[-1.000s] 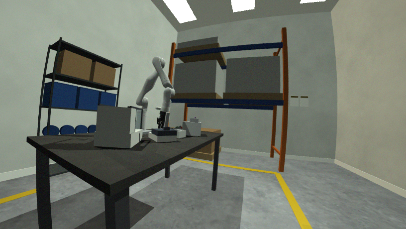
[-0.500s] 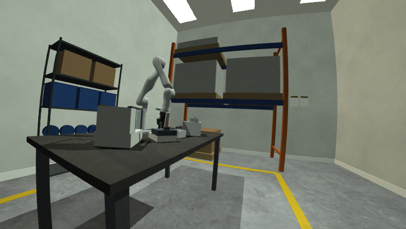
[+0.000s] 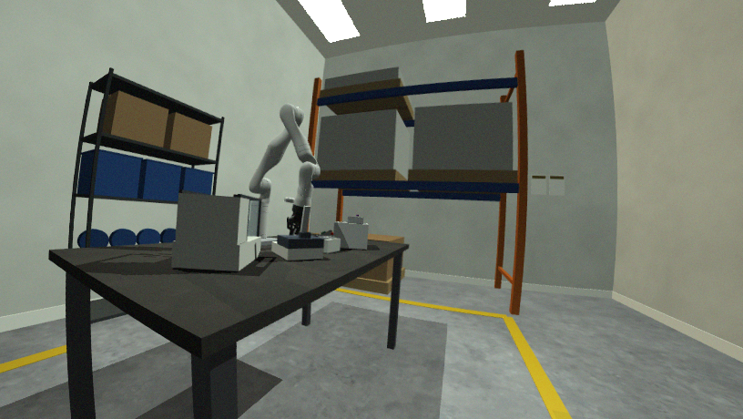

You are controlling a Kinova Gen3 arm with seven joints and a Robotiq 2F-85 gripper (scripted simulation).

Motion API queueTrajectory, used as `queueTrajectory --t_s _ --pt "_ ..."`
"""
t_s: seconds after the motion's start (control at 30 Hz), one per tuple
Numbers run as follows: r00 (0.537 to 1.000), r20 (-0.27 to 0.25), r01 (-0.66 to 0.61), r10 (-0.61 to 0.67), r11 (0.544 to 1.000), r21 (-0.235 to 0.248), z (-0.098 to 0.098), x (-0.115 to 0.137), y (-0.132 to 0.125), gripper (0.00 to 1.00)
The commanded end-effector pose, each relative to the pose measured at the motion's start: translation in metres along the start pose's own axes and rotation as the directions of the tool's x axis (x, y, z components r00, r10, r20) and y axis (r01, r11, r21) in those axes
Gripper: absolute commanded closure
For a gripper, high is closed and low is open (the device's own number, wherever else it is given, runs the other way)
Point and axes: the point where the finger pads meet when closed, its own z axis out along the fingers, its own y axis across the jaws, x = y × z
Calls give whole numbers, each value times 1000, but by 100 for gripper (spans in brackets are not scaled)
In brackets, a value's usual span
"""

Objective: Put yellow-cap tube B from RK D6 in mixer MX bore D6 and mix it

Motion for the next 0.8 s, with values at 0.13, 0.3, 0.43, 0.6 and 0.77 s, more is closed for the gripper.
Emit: queueTrajectory --t_s 0.13,0.3,0.43,0.6,0.77 --pt "1000 1 0 0 1000 0 0 0 0 58" --pt "1000 1 0 0 1000 0 -1 0 0 90" --pt "1000 1 0 0 1000 0 -1 0 0 90" --pt "1000 1 0 0 1000 0 -1 0 0 90" --pt "1000 1 0 0 1000 0 -1 0 0 90"
